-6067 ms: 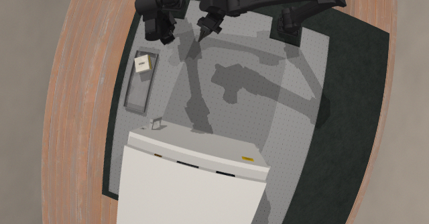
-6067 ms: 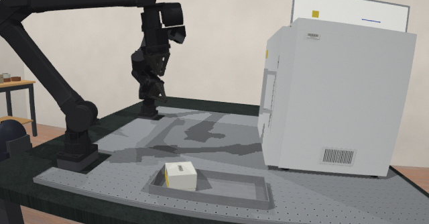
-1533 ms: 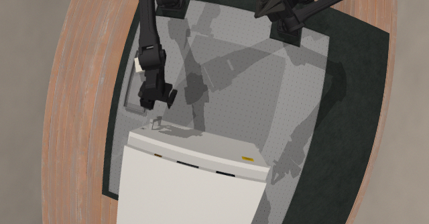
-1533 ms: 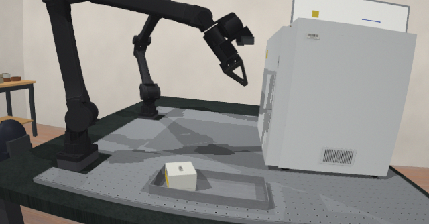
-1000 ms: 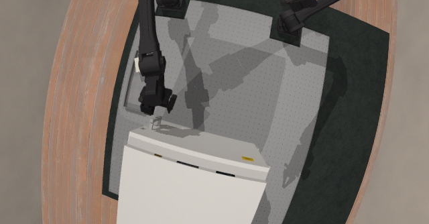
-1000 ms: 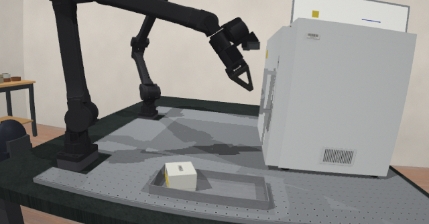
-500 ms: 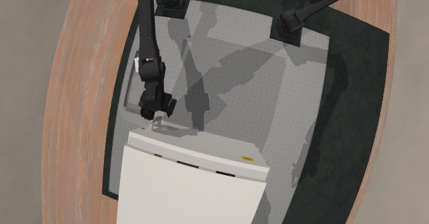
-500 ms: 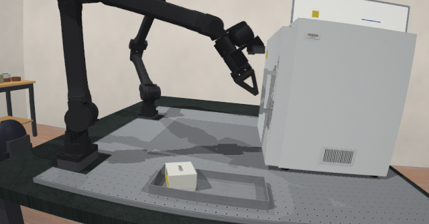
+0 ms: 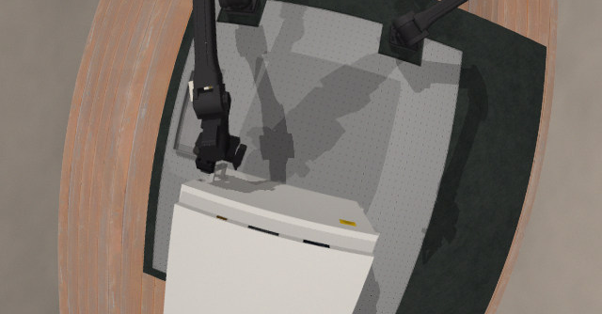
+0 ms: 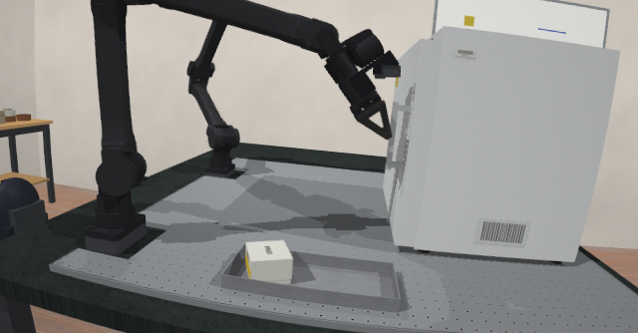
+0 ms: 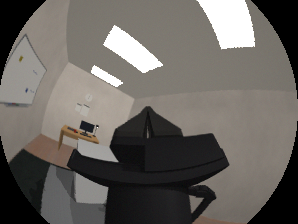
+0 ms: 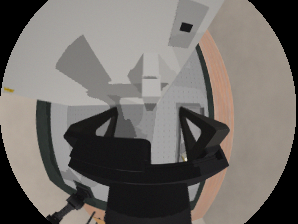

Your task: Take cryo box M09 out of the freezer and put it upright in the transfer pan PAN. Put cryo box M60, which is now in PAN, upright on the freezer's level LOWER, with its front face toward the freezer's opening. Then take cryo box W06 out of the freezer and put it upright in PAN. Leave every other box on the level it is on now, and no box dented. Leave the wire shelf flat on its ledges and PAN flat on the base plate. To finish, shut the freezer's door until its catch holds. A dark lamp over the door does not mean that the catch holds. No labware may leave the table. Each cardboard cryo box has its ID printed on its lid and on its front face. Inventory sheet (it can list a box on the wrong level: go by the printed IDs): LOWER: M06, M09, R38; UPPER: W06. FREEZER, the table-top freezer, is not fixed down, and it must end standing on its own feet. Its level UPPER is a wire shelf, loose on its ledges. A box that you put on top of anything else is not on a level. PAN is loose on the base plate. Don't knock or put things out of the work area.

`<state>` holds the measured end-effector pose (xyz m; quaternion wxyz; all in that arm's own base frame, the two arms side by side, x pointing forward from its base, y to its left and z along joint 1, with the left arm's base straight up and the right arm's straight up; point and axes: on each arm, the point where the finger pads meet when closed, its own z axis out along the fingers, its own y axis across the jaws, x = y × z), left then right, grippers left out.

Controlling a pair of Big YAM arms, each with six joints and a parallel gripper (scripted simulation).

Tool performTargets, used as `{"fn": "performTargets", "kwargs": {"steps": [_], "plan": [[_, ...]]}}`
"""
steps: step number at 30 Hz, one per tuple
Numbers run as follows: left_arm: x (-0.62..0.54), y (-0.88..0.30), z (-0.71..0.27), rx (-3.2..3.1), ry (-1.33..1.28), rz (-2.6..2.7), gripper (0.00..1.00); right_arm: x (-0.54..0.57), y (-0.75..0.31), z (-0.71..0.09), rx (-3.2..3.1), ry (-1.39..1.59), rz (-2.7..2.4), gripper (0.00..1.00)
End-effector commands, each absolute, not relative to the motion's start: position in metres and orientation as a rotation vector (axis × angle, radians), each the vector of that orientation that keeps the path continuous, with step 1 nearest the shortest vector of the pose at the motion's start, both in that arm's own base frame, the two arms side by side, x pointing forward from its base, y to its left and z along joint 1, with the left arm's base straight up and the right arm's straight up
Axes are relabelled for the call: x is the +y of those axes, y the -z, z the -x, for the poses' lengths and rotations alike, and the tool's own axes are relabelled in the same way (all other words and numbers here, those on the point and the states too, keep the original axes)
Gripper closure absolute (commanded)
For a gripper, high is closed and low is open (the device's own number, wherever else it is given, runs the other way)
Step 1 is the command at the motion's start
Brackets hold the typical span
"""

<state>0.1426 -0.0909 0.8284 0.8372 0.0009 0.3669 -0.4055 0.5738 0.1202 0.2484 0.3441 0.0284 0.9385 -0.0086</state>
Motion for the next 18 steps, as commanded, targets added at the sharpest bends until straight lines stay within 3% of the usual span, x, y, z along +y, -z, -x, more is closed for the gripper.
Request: {"fn": "performTargets", "kwargs": {"steps": [1, 18], "plan": [[-0.059, -0.858, -0.113, 0.683, 0.838, 0.017, 1.0, 0.117, -0.273, -0.598, 2.391, 0.015, -0.081, 0.0], [-0.032, -0.865, -0.082, 0.607, 0.808, 0.002, 1.0, 0.114, -0.273, -0.611, 2.397, 0.018, -0.079, 0.0]]}}
